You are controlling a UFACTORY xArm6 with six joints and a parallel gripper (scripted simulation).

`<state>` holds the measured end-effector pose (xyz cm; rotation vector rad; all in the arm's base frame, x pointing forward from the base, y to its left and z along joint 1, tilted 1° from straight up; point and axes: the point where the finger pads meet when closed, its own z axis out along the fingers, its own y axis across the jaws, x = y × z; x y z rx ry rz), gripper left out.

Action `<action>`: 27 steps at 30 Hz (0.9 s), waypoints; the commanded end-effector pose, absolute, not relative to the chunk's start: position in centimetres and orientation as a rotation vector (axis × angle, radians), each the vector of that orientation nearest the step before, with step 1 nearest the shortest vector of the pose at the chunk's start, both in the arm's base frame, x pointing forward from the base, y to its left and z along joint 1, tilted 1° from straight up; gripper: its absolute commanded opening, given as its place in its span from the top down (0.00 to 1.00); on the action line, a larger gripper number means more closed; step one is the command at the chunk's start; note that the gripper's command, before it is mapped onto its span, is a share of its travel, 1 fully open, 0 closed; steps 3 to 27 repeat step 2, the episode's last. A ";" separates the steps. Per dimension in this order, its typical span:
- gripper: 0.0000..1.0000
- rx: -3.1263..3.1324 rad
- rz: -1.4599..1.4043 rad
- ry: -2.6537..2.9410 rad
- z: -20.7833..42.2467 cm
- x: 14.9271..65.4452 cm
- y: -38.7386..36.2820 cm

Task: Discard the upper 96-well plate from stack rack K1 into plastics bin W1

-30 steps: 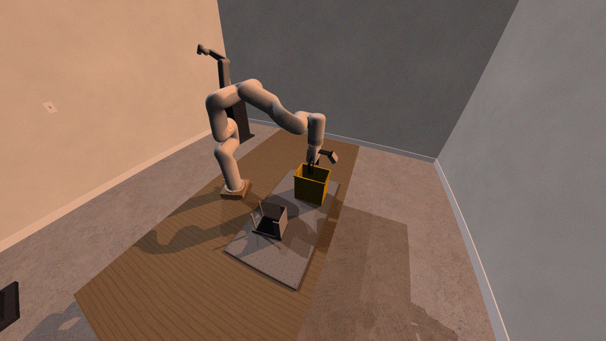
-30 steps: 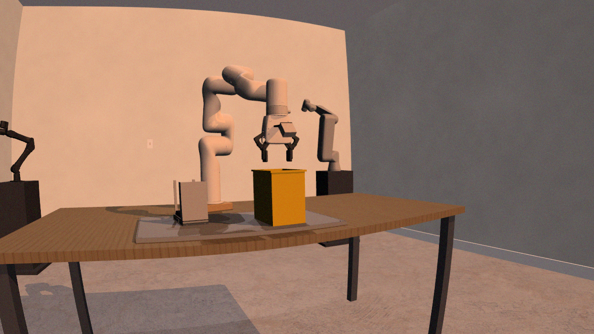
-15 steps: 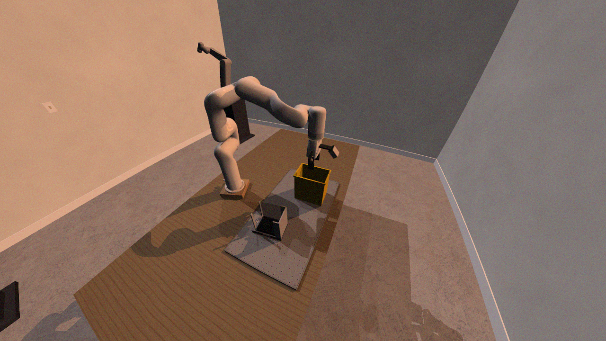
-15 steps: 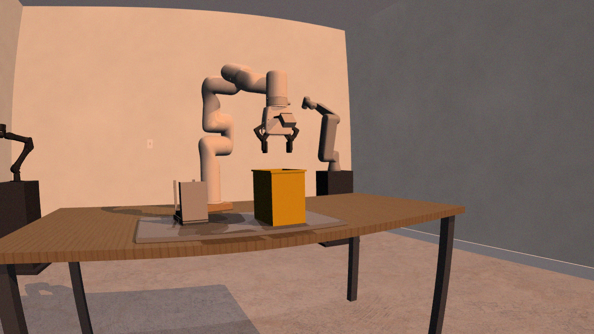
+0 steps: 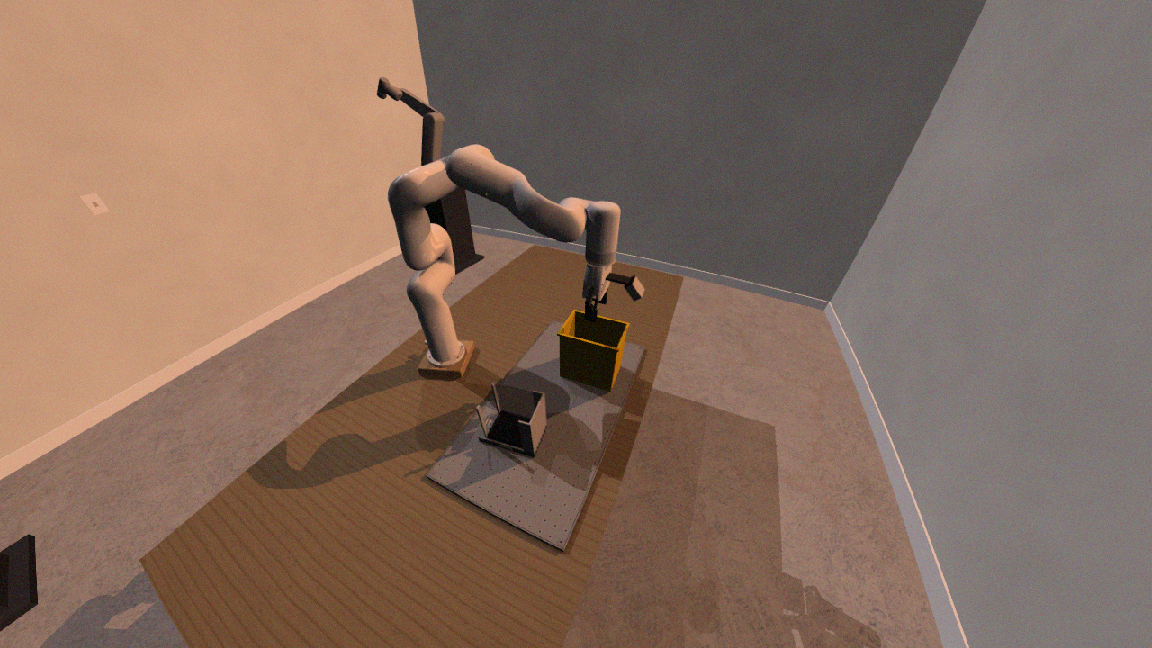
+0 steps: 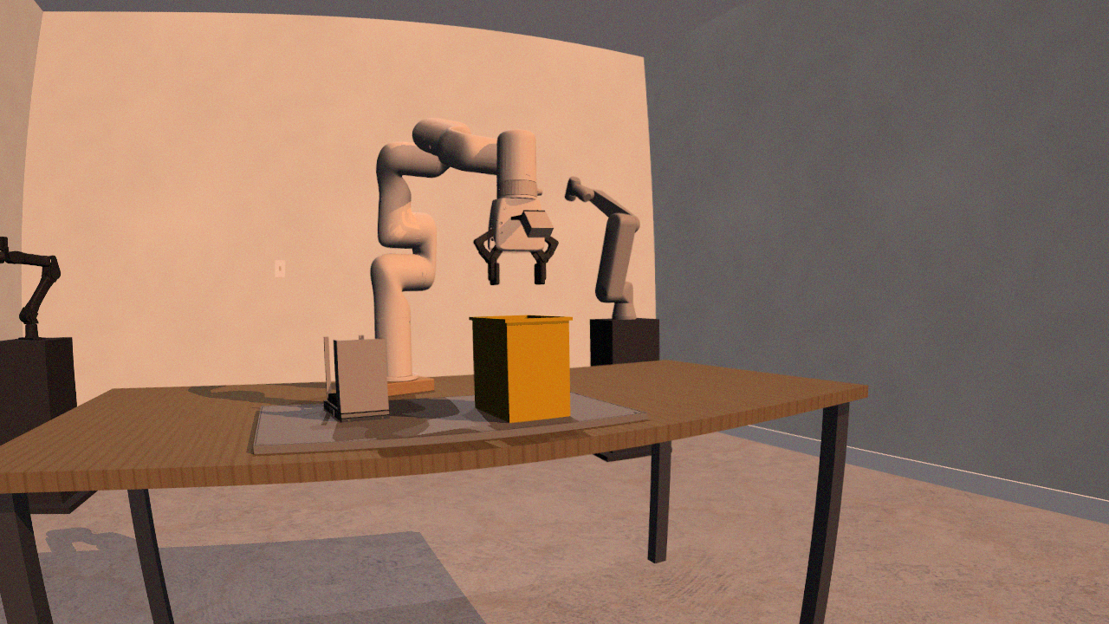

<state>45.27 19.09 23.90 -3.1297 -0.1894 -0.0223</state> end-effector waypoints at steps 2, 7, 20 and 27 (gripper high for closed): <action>0.00 -3.128 -0.029 -0.189 24.1 45.4 19.1; 0.00 -3.128 -0.029 -0.189 24.1 45.4 19.1; 0.00 -3.128 -0.029 -0.189 24.1 45.4 19.1; 0.00 -3.128 -0.029 -0.189 24.1 45.4 19.1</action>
